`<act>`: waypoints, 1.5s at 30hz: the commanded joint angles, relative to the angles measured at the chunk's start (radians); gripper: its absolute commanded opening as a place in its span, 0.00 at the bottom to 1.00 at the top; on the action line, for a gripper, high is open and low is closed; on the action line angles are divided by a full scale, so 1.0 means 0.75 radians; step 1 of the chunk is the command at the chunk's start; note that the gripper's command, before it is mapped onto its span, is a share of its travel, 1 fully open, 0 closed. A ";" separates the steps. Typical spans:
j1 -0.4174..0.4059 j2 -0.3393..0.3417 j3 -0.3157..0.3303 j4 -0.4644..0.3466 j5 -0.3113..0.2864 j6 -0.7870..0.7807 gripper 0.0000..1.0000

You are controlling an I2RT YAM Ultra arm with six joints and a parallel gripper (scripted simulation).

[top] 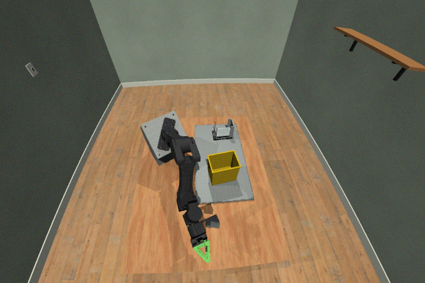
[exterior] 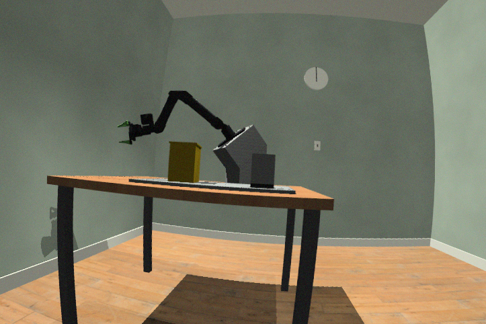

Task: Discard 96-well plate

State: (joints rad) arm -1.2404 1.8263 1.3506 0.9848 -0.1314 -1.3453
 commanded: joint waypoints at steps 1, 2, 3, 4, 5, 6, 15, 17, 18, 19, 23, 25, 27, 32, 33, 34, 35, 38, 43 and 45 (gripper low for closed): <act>-0.009 -0.027 0.015 0.005 0.003 0.009 1.00; -0.009 -0.027 0.015 0.005 0.003 0.009 1.00; -0.009 -0.027 0.015 0.005 0.003 0.009 1.00; -0.009 -0.027 0.015 0.005 0.003 0.009 1.00; -0.009 -0.027 0.015 0.005 0.003 0.009 1.00; -0.009 -0.027 0.015 0.005 0.003 0.009 1.00; -0.009 -0.027 0.015 0.005 0.003 0.009 1.00; -0.009 -0.027 0.015 0.005 0.003 0.009 1.00; 0.021 -0.052 -0.013 -0.049 -0.014 0.035 1.00; 0.031 -0.067 -0.022 -0.086 -0.021 0.062 1.00; 0.076 -0.109 -0.017 -0.203 -0.025 0.128 1.00; 0.099 -0.123 -0.037 -0.249 -0.025 0.154 1.00; 0.124 -0.134 -0.045 -0.283 -0.008 0.171 1.00; 0.186 -0.155 -0.066 -0.349 0.021 0.210 1.00; 0.186 -0.155 -0.066 -0.349 0.021 0.210 1.00; 0.186 -0.155 -0.066 -0.349 0.021 0.210 1.00; 0.193 -0.167 -0.064 -0.393 0.013 0.234 1.00; 0.224 -0.190 -0.046 -0.480 -0.004 0.282 1.00; 0.277 -0.223 -0.072 -0.601 0.002 0.347 1.00; 0.309 -0.225 -0.099 -0.577 0.033 0.342 1.00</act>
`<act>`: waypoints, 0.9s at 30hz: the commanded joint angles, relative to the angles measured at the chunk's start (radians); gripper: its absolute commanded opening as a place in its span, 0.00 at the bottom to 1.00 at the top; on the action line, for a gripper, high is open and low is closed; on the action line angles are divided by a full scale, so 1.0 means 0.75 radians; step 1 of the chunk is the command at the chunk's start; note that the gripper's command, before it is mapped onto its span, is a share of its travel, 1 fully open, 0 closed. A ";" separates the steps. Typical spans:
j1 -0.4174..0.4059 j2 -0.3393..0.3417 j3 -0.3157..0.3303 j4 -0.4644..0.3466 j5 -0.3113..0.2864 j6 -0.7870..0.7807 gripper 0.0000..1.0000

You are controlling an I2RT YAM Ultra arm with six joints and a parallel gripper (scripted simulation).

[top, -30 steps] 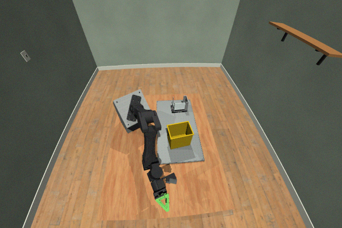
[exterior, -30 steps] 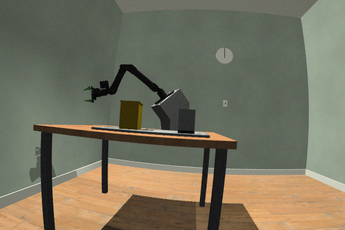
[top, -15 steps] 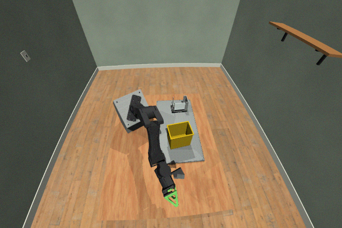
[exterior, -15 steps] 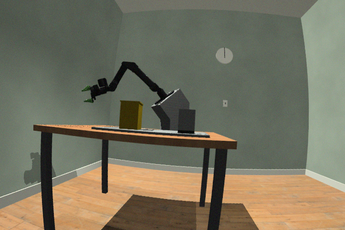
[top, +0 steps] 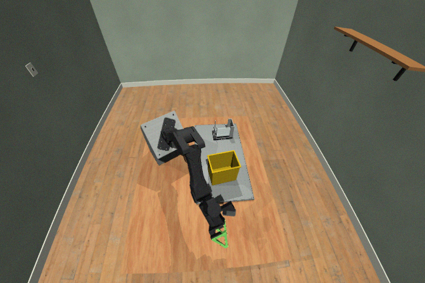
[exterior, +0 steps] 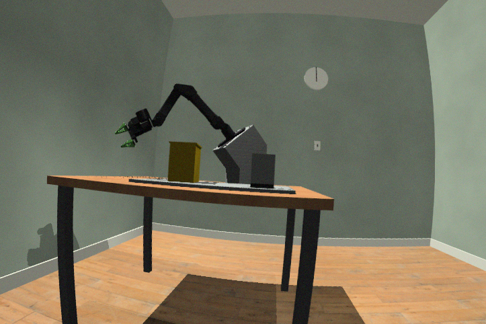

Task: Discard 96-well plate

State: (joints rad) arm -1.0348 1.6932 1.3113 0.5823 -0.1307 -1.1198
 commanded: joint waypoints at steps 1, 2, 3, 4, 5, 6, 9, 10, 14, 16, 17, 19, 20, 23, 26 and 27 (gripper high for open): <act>0.042 -0.058 -0.041 -0.087 0.022 0.064 1.00; 0.049 -0.067 -0.017 -0.135 0.003 0.087 1.00; 0.056 -0.075 0.032 -0.181 -0.016 0.109 1.00; 0.071 -0.078 -0.039 -0.174 0.011 0.110 1.00; 0.071 -0.078 -0.039 -0.174 0.011 0.110 1.00; 0.071 -0.078 -0.039 -0.174 0.011 0.110 1.00; 0.092 -0.101 0.047 -0.320 -0.037 0.174 1.00; 0.107 -0.106 0.030 -0.309 -0.022 0.175 1.00; 0.166 -0.118 -0.088 -0.261 0.053 0.173 1.00; 0.179 -0.134 -0.011 -0.361 0.019 0.216 1.00; 0.186 -0.140 0.001 -0.410 0.001 0.237 1.00; 0.208 -0.152 -0.006 -0.448 0.005 0.259 1.00; 0.214 -0.157 0.008 -0.500 -0.008 0.279 1.00; 0.220 -0.161 0.020 -0.546 -0.019 0.298 1.00; 0.267 -0.180 -0.097 -0.506 0.043 0.303 1.00; 0.283 -0.186 -0.116 -0.492 0.059 0.305 1.00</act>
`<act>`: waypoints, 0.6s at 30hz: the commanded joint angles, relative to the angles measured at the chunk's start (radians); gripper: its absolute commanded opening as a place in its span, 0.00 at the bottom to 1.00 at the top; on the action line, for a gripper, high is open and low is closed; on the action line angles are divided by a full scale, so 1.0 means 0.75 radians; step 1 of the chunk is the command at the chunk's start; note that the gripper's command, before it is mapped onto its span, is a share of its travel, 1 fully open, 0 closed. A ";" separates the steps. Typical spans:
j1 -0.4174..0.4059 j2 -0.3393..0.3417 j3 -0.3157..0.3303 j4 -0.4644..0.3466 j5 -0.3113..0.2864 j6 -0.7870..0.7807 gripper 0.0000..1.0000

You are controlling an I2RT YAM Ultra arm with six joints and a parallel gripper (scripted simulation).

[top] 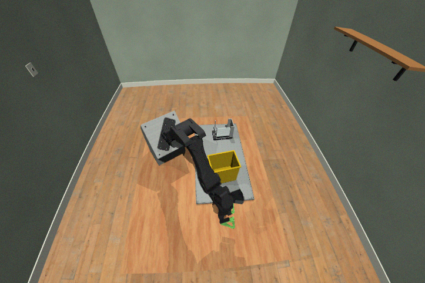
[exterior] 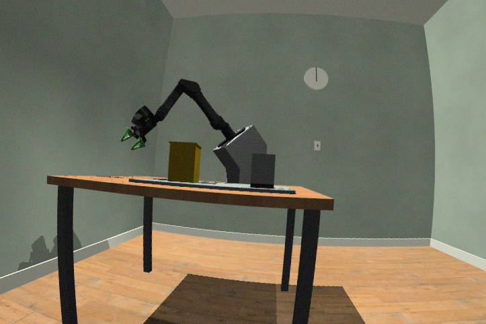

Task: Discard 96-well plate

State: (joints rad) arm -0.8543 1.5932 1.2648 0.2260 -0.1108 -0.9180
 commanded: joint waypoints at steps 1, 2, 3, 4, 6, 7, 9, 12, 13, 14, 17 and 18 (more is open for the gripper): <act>0.049 -0.059 -0.040 -0.071 0.020 0.056 1.00; 0.054 -0.063 0.031 -0.123 -0.009 0.076 1.00; 0.061 -0.067 0.043 -0.167 -0.019 0.094 1.00; 0.077 -0.075 -0.002 -0.153 0.008 0.097 1.00; 0.098 -0.087 -0.011 -0.195 0.008 0.119 1.00; 0.104 -0.089 0.034 -0.249 -0.014 0.138 1.00; 0.127 -0.101 0.022 -0.276 -0.008 0.158 1.00; 0.158 -0.118 -0.078 -0.250 0.038 0.166 1.00; 0.158 -0.118 -0.078 -0.250 0.038 0.166 1.00; 0.164 -0.121 -0.004 -0.305 0.013 0.184 1.00; 0.192 -0.135 0.001 -0.385 0.003 0.222 1.00; 0.208 -0.145 -0.078 -0.373 0.034 0.227 1.00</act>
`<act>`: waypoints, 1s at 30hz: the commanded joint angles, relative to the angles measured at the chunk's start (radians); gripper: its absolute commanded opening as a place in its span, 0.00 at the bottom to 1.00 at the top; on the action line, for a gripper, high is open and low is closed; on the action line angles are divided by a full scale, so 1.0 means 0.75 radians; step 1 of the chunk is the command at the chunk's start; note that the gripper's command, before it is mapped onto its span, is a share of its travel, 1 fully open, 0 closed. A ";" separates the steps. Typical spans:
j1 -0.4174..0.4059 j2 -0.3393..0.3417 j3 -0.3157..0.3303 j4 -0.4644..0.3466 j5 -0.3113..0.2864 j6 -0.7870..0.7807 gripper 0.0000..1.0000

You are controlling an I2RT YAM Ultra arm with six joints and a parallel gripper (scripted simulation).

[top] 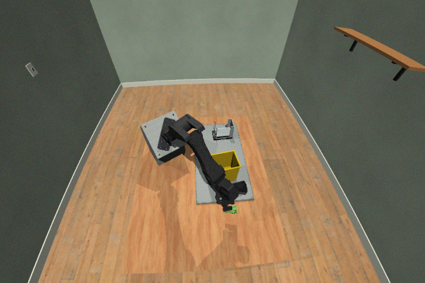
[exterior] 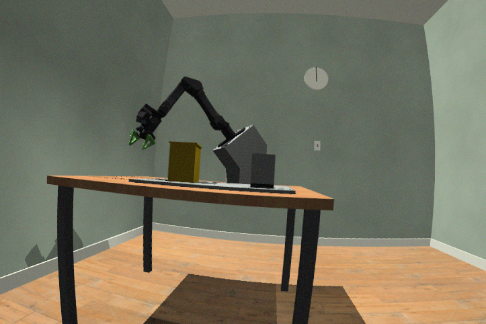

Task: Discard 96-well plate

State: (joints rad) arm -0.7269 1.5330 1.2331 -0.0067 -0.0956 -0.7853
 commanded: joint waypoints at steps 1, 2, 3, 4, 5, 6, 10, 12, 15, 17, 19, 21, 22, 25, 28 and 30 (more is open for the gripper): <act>0.054 -0.074 -0.058 -0.050 0.028 0.056 1.00; 0.059 -0.076 -0.039 -0.106 0.011 0.073 1.00; 0.064 -0.075 0.038 -0.161 -0.014 0.091 1.00; 0.072 -0.078 0.046 -0.197 -0.021 0.104 1.00; 0.087 -0.089 0.022 -0.184 -0.004 0.110 1.00; 0.103 -0.100 -0.058 -0.172 0.024 0.117 1.00; 0.137 -0.112 0.024 -0.305 -0.009 0.169 1.00; 0.137 -0.112 0.024 -0.305 -0.009 0.169 1.00; 0.174 -0.134 -0.027 -0.339 0.009 0.199 1.00; 0.187 -0.133 0.025 -0.424 -0.011 0.226 1.00; 0.218 -0.161 -0.080 -0.402 0.031 0.243 1.00; 0.248 -0.186 -0.124 -0.382 0.057 0.258 1.00; 0.253 -0.182 -0.101 -0.440 0.044 0.273 1.00; 0.282 -0.195 -0.060 -0.512 0.037 0.309 1.00; 0.309 -0.221 -0.141 -0.496 0.063 0.324 1.00; 0.314 -0.215 -0.061 -0.553 0.035 0.339 1.00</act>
State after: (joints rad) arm -0.5045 1.4021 1.1450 -0.3676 -0.0593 -0.5636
